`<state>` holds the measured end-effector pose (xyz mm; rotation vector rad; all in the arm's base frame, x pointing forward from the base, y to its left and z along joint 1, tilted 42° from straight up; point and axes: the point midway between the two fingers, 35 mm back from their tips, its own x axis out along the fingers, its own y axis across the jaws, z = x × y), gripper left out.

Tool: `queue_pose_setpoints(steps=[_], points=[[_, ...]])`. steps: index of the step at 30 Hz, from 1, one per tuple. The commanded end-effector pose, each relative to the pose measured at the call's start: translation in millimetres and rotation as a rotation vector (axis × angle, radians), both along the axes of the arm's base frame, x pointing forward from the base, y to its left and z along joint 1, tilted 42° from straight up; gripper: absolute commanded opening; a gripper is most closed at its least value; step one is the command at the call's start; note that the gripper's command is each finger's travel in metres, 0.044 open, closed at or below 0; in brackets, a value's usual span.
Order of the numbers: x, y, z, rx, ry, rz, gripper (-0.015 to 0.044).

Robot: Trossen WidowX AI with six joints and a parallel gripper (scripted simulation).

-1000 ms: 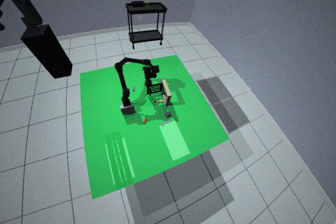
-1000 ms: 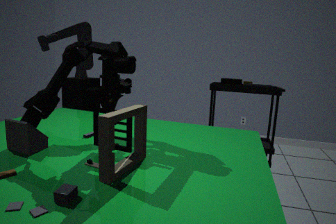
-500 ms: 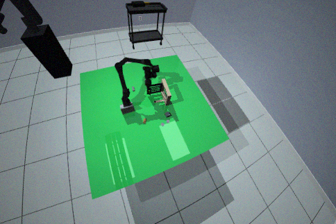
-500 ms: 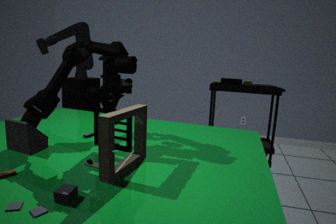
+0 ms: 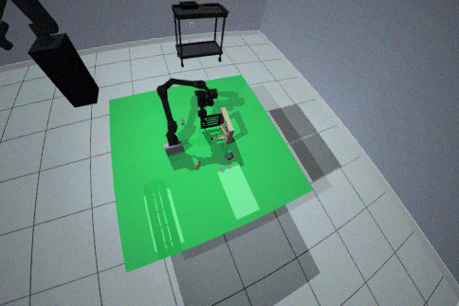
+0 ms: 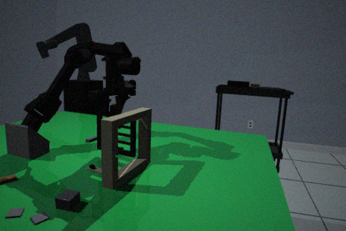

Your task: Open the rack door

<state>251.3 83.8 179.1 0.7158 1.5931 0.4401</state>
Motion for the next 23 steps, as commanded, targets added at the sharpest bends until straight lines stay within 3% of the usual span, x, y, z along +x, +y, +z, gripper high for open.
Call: queue_pose_setpoints(steps=[1,23], points=[[1.4,-5.6,7.6,-0.005,-0.009,-0.024,0.0293],[0.3,-33.3,38.4,-0.021,-0.024,-0.136,0.0293]])
